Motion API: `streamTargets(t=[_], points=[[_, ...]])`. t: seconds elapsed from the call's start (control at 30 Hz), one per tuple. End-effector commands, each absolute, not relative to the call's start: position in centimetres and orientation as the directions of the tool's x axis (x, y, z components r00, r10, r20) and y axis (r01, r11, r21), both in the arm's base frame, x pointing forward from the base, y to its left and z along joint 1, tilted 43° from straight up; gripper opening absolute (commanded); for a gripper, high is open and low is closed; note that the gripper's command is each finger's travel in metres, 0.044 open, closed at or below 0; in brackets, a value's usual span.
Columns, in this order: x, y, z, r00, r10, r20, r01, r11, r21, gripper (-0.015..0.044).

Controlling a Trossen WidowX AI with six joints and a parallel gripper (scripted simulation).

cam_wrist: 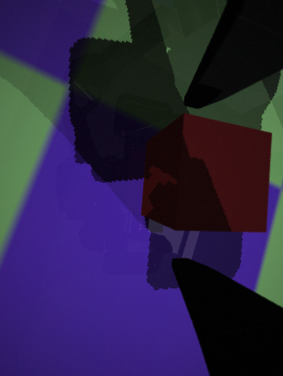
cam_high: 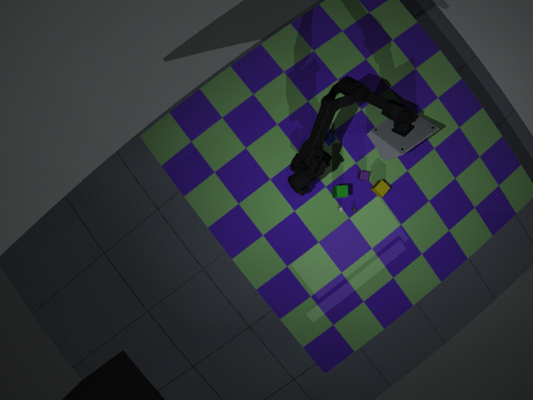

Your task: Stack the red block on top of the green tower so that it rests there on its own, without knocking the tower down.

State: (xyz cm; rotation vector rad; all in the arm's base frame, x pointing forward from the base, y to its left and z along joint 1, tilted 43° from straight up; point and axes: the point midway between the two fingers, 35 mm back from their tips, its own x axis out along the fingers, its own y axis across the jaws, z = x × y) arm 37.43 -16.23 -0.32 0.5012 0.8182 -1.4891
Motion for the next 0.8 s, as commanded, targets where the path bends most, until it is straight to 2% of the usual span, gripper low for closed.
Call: streamTargets(t=[0.0, 0.3, 0.63, 0.77], points=[[37.37, -16.36, -0.42, -0.104, -0.669, -0.736, 0.980, 0.058, -0.191, 0.0440], [37.38, -16.33, -0.37, -0.104, -0.667, -0.738, 0.980, 0.056, -0.190, 0.0440], [37.38, -16.33, -0.37, -0.104, -0.667, -0.738, 0.980, 0.056, -0.190, 0.0177], [37.38, -16.33, -0.37, -0.104, -0.667, -0.738, 0.980, 0.056, -0.190, 0.0151]])
